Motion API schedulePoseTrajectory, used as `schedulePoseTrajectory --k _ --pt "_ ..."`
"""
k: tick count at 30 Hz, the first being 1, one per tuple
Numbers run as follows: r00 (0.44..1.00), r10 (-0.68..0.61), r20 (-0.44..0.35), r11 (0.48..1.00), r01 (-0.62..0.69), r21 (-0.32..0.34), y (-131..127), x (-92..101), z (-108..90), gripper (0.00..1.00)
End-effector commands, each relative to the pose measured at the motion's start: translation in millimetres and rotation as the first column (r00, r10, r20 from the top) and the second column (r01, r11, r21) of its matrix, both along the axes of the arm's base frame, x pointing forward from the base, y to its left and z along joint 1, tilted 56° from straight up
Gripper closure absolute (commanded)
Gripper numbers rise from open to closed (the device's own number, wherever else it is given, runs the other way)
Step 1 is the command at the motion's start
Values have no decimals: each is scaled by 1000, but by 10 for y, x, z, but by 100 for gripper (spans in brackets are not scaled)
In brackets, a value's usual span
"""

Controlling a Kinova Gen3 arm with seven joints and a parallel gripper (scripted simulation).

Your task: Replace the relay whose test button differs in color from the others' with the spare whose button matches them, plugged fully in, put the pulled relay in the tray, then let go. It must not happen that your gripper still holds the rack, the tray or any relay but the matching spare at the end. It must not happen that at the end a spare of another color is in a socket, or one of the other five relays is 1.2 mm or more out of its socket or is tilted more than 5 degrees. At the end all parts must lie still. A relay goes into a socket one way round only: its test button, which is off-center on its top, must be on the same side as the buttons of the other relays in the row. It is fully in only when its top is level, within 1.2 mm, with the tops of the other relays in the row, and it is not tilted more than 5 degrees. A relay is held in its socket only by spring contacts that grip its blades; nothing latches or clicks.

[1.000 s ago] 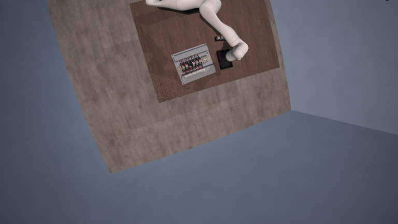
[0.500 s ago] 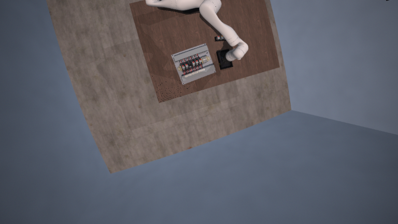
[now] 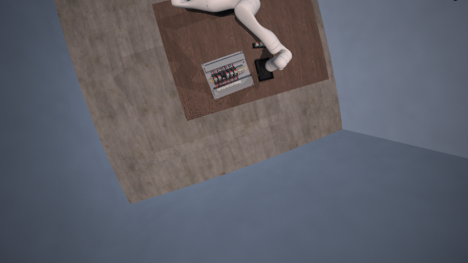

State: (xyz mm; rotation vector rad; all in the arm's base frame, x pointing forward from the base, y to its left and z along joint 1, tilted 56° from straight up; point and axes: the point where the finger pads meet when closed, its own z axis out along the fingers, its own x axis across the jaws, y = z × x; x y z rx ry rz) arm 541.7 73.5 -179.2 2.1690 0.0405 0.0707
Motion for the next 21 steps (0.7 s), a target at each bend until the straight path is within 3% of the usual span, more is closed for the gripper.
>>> schedulePoseTrajectory --k 1,21 --pt "1000 -1 -8 1000 1 -1 -20 -32 -18 100" --pt "1000 -3 -13 1000 3 -2 -23 -50 -20 100"
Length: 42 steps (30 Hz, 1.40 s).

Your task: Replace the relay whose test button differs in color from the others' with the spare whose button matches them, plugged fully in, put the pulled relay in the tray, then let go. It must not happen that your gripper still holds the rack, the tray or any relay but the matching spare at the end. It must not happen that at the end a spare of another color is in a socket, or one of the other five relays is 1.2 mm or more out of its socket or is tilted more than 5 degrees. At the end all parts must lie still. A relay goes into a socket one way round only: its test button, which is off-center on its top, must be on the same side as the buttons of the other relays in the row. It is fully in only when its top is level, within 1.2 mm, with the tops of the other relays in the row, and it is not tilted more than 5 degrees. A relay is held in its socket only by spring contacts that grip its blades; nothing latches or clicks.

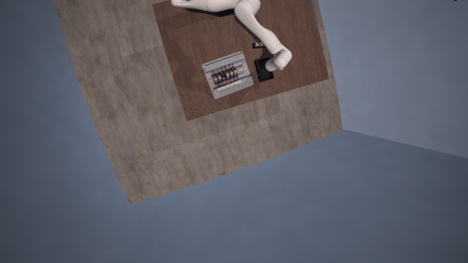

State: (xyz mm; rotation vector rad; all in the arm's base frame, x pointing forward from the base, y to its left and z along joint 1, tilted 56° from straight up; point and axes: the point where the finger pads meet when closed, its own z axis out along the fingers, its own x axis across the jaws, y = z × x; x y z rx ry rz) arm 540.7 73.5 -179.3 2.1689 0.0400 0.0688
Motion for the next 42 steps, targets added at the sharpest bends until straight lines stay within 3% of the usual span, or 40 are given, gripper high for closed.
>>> schedulePoseTrajectory --k 1,24,25,42 --pt "1000 -2 -13 1000 2 -2 -26 -43 -22 100" --pt "1000 -3 -17 1000 3 -3 -26 -57 -21 100" --pt "1000 1 0 1000 -1 2 16 1 3 0" --pt "1000 1 0 1000 -1 2 16 1 3 0"
